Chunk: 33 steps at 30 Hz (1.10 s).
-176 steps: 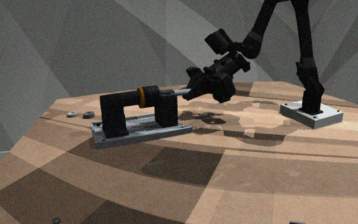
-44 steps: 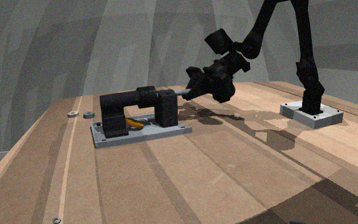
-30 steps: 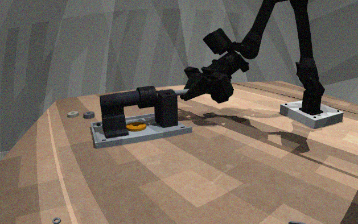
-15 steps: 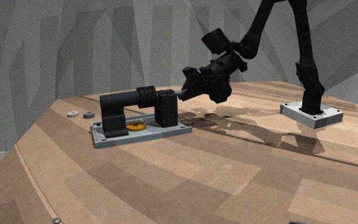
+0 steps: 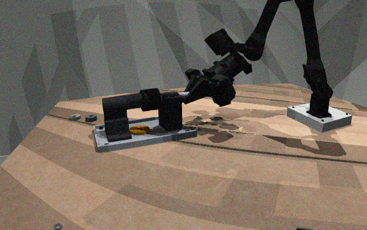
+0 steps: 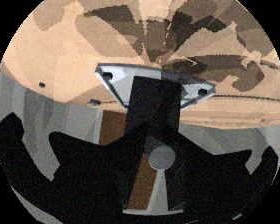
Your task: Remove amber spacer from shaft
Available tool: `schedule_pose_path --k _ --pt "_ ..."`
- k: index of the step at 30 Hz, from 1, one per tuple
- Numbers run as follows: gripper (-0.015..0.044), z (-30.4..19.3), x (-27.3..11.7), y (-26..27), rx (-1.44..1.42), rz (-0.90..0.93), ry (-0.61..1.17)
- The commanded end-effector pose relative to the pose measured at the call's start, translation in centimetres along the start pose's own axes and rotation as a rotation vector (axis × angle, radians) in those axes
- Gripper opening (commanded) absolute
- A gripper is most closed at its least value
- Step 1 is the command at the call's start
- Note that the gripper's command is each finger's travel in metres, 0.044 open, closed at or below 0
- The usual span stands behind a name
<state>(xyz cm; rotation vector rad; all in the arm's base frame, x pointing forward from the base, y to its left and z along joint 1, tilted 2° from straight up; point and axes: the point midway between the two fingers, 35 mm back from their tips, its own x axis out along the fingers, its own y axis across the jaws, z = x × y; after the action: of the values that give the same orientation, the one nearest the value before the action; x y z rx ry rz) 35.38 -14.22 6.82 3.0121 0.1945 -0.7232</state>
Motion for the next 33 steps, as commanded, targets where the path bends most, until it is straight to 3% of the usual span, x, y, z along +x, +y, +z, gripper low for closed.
schedule_pose_path --k 1,28,33 --pt "0.0 -0.13 0.27 -0.04 0.003 -0.003 0.0" --pt "0.0 -0.57 0.94 -0.07 0.003 -0.003 0.001" --pt "0.0131 -0.34 0.61 0.03 0.003 0.0 0.0"
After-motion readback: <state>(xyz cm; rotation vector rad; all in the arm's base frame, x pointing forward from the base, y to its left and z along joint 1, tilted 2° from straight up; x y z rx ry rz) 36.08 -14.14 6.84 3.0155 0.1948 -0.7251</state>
